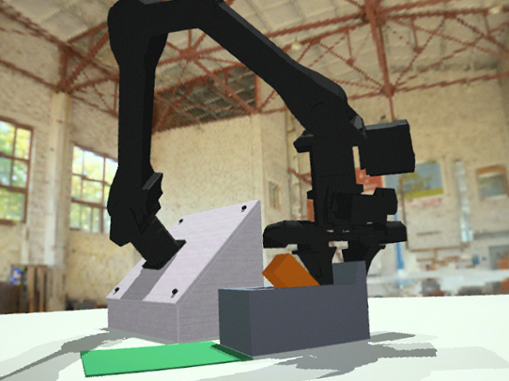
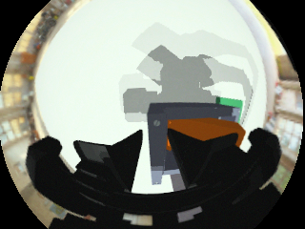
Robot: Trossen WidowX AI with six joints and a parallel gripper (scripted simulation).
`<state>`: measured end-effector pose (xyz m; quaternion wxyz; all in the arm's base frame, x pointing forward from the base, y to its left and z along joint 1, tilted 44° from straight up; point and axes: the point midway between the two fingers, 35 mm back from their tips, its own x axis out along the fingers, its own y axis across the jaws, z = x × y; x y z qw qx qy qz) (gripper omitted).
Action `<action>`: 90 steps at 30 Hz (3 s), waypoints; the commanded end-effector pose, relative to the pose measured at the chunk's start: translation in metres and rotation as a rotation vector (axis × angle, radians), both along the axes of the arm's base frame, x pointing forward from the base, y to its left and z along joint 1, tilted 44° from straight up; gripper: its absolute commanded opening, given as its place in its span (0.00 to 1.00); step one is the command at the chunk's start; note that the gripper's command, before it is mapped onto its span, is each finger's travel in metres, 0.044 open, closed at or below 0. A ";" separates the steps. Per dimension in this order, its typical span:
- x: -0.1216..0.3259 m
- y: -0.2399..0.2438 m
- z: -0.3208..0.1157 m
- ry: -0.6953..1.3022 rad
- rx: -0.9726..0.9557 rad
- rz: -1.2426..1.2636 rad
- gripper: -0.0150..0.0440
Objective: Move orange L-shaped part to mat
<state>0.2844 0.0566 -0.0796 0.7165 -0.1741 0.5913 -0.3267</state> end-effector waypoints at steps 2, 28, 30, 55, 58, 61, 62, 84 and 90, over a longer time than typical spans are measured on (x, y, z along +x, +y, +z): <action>0.000 0.000 0.000 0.000 0.000 0.000 0.56; -0.008 0.074 0.078 -0.006 0.004 0.015 0.56; -0.008 0.074 0.078 -0.006 0.004 0.015 0.56; -0.008 0.066 0.086 0.141 -0.018 0.171 0.73; -0.010 0.057 0.095 0.314 -0.042 0.354 0.73; -0.011 0.047 0.104 0.496 -0.067 0.545 0.73; -0.012 0.044 0.107 0.557 -0.075 0.609 0.73; -0.020 0.015 0.130 1.074 -0.137 1.148 0.73; -0.018 0.008 0.123 1.074 -0.137 1.148 0.73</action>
